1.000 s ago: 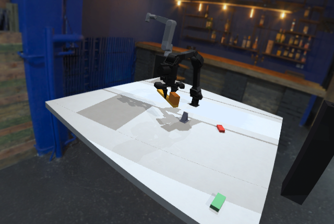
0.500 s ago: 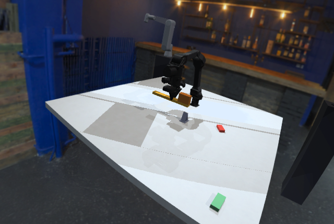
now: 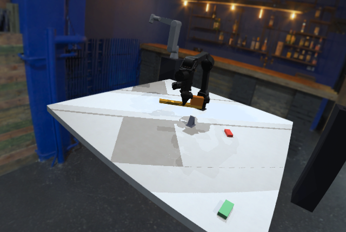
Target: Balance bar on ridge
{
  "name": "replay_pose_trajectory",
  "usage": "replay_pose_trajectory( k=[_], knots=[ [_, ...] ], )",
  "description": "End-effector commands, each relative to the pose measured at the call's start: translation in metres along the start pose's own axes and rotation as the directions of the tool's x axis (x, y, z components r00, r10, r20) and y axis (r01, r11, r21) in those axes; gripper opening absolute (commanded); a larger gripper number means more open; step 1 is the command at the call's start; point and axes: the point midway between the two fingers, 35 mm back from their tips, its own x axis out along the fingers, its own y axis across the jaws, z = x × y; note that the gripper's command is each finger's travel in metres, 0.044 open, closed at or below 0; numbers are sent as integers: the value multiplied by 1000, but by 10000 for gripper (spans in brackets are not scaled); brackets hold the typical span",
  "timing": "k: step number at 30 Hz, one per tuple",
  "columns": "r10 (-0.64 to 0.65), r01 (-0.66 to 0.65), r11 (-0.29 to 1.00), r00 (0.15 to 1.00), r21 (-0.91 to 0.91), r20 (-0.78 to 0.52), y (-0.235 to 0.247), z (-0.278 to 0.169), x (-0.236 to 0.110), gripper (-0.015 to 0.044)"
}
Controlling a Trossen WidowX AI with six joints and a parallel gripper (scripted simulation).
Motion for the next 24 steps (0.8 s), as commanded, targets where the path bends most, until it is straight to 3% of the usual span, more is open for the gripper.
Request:
replay_pose_trajectory(
  k=[1, 9, 18, 24],
  knots=[
    [5, -6, 985, 1000, -173, -3, 5, -8, 0, 0],
    [6, -7, 881, 1000, -472, -4, 16, -20, 0, 0],
    [8, -10, 660, 1000, -751, -6, 37, -38, 0, 0],
    [9, -10, 614, 1000, -789, -7, 46, -45, -1, 0]
  ],
)
